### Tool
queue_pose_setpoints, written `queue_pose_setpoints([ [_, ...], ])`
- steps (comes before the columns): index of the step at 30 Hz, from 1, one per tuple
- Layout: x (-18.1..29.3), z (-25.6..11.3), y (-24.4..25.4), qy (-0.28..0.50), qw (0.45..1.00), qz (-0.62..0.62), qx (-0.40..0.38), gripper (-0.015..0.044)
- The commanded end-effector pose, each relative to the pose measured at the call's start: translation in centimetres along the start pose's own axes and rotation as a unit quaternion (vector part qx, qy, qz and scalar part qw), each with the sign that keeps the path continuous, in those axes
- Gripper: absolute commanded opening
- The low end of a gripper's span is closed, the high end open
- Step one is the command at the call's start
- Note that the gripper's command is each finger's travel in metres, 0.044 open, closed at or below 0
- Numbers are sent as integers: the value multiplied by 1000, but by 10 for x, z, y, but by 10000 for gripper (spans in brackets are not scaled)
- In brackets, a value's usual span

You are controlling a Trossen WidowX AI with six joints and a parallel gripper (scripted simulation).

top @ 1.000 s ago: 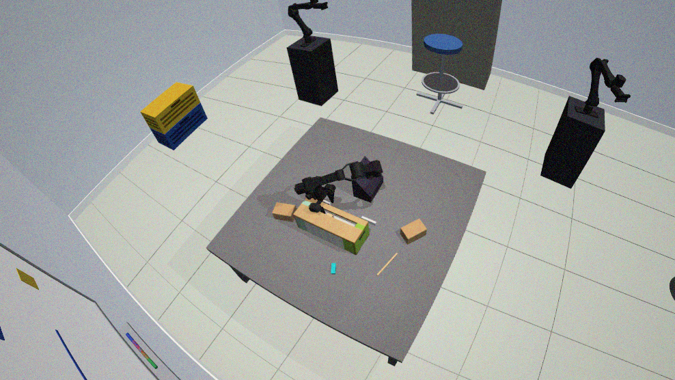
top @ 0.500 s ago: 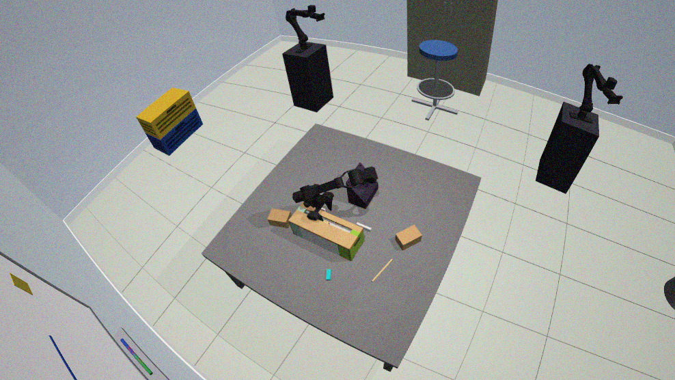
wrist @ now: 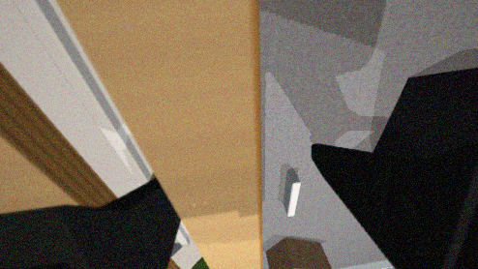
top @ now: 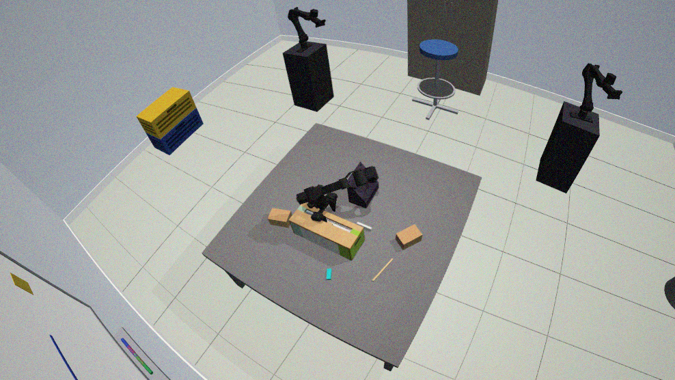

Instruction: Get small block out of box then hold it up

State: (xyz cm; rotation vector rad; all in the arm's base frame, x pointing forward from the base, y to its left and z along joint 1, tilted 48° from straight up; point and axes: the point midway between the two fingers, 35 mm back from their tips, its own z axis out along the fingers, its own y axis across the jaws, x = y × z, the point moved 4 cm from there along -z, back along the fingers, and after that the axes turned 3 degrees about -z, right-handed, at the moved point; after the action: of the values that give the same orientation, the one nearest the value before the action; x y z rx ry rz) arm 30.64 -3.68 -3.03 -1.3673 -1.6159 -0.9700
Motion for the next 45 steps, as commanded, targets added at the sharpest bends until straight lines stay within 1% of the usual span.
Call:
queue_pose_setpoints([
  [1,8,2,0,1,1000,1,-3,400],
  [8,17,5,1,1,1000,1,-3,400],
  [14,6,1,0,1,1000,1,-3,400],
  [21,6,1,0,1,1000,1,-3,400],
  [45,30,10,1,2,1000,2,-3,400],
])
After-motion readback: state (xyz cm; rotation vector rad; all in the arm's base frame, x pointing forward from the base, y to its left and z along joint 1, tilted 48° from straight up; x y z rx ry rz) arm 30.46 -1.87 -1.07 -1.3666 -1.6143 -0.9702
